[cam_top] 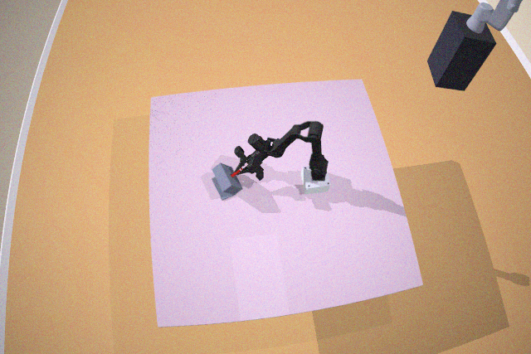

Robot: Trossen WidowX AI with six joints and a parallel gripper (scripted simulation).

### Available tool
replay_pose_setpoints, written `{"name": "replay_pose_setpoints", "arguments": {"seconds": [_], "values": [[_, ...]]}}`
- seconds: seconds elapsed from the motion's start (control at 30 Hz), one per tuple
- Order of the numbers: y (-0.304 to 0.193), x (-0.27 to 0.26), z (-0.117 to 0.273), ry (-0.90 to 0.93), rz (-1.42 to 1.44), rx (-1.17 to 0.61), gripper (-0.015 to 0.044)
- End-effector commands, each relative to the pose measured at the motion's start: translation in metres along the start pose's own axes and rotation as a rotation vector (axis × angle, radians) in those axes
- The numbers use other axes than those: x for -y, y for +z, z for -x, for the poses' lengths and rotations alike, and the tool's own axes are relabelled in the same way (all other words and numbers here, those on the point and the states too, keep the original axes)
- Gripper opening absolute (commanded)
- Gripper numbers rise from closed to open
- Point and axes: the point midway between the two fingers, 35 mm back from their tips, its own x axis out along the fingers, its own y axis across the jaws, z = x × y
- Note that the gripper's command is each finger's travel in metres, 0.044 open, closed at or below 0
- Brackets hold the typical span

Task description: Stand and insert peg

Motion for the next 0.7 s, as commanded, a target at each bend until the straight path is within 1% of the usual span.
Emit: {"name": "replay_pose_setpoints", "arguments": {"seconds": [0.0, 0.67], "values": [[-0.0003, 0.0014, -0.0025, -0.005, -0.004, -0.003, 0.0], [0.0002, 0.001, -0.0063, 0.0, 0.0, 0.0, 0.0]]}}
